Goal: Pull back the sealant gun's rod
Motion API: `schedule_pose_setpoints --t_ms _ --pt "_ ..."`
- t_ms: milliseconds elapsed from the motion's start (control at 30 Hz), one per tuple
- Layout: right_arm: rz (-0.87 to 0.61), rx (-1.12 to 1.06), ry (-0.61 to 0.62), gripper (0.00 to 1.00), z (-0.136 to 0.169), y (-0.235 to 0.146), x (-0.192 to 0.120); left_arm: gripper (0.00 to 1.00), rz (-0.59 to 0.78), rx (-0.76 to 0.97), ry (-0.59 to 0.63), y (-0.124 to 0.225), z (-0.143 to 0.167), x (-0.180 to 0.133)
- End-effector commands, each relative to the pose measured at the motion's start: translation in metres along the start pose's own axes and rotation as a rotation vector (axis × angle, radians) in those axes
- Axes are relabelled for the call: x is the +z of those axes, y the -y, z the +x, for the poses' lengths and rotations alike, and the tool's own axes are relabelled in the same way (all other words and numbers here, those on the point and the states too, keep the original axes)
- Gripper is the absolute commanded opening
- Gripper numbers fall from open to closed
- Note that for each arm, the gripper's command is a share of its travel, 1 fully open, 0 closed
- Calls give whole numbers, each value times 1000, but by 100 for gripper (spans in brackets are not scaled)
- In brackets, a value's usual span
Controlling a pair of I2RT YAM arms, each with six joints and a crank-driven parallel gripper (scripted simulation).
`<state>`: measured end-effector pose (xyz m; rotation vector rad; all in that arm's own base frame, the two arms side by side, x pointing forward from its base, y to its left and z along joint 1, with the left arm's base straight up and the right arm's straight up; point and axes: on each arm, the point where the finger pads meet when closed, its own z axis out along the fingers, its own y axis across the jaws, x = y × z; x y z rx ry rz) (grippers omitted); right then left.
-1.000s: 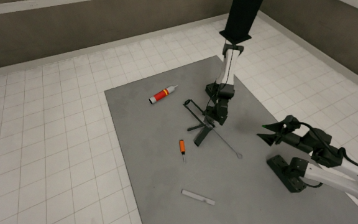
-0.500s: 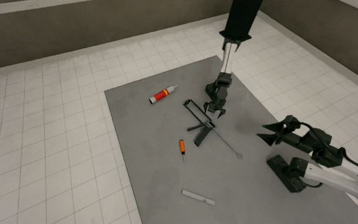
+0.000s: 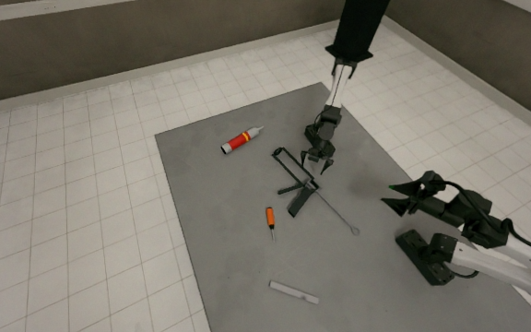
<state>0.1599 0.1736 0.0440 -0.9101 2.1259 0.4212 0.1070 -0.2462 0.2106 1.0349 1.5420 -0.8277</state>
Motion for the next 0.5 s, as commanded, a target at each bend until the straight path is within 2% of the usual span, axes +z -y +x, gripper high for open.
schedule_pose_setpoints --t_ms 0,467 --pt "-6 -6 5 100 2 0 2 71 -5 -10 18 0 -4 1" --pt "-9 -8 18 100 -4 -1 1 71 -9 -11 25 -1 -8 1"
